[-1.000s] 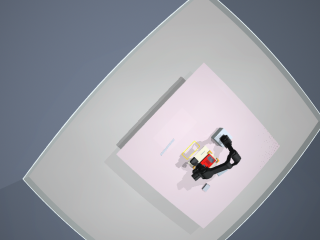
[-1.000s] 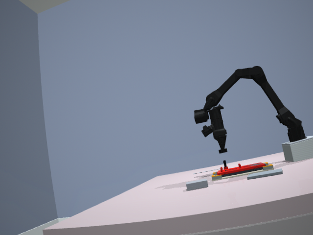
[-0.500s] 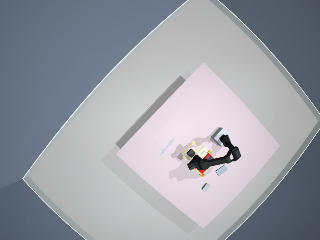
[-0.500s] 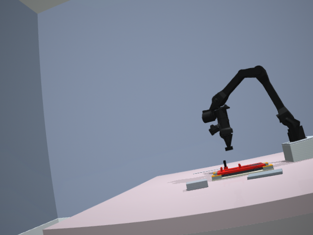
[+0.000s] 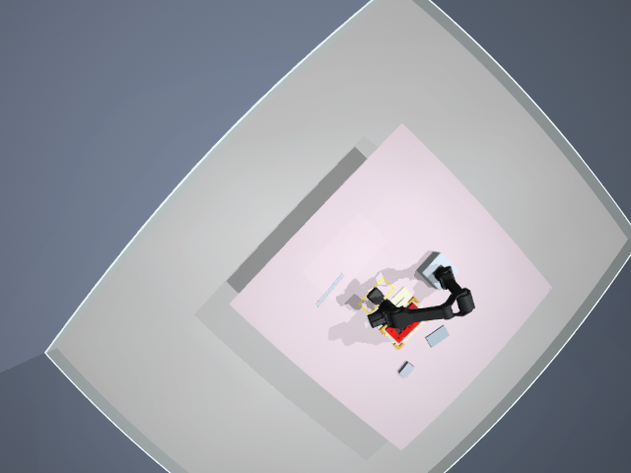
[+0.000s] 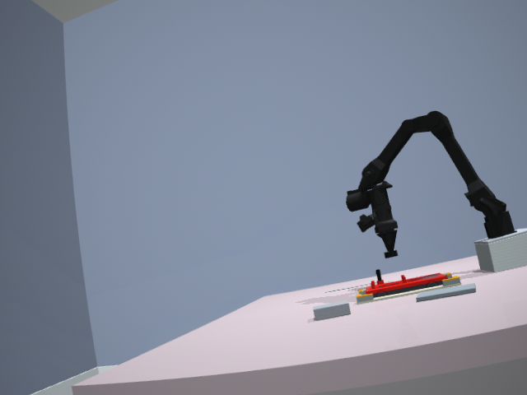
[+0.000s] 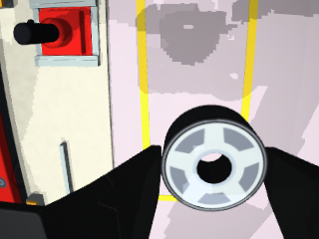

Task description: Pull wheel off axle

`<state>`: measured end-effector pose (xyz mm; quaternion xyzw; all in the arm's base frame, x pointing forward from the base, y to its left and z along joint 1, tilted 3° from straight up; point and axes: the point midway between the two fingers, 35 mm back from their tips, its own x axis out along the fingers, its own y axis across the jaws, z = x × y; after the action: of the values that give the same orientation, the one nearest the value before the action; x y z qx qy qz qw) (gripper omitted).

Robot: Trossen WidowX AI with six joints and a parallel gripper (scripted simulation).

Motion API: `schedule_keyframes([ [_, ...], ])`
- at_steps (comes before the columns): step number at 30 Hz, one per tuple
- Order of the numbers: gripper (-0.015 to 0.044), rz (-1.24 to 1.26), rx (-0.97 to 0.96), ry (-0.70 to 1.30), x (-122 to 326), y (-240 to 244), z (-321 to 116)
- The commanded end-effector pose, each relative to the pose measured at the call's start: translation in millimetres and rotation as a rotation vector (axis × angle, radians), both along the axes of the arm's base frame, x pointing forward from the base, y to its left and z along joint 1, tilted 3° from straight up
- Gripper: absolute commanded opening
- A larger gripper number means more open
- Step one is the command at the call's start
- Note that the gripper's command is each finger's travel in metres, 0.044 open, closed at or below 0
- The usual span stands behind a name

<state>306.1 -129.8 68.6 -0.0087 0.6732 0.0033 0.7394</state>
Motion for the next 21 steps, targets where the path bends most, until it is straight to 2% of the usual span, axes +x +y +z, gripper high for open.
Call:
schedule_keyframes([
  [1,0.0000,0.005,0.007,0.008,-1,1,-11],
  [13,0.0000,0.005,0.007,0.009,5,1,-85],
  [18,0.0000,0.005,0.007,0.009,4,2,-90],
  [21,0.0079,0.008,0.005,0.011,5,1,-85],
])
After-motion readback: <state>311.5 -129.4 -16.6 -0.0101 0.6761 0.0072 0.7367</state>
